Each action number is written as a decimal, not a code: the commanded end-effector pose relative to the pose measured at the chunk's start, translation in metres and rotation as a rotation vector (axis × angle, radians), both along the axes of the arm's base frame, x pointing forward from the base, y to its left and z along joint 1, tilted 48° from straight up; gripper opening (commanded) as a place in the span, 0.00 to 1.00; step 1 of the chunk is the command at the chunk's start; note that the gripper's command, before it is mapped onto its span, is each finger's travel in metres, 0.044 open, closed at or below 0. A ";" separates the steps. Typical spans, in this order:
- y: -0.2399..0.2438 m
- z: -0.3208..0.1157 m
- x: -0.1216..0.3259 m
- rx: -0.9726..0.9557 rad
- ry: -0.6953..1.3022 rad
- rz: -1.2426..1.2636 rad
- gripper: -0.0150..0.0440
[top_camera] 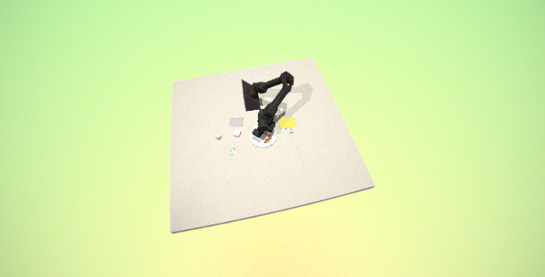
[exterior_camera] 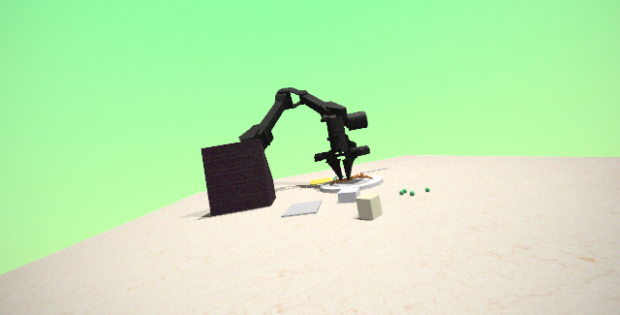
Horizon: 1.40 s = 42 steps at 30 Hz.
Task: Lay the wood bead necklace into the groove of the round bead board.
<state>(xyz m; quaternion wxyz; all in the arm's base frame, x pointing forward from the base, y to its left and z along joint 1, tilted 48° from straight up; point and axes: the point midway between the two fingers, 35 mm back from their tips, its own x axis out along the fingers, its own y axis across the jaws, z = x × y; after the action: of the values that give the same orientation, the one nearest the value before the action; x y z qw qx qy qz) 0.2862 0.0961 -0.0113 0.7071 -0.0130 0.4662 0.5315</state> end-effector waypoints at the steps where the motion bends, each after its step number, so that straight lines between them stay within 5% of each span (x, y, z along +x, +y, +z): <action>1: 0.004 -0.003 -0.001 0.004 0.006 -0.005 0.46; 5: 0.002 -0.002 -0.001 0.000 0.001 0.001 0.32; 11: 0.002 -0.002 -0.001 0.000 0.001 0.001 0.26; 42: 0.006 0.011 -0.009 0.003 0.006 -0.005 0.25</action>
<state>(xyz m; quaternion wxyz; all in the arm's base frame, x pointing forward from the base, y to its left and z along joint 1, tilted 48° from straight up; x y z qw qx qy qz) 0.2826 0.0969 -0.0059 0.7072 -0.0115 0.4668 0.5308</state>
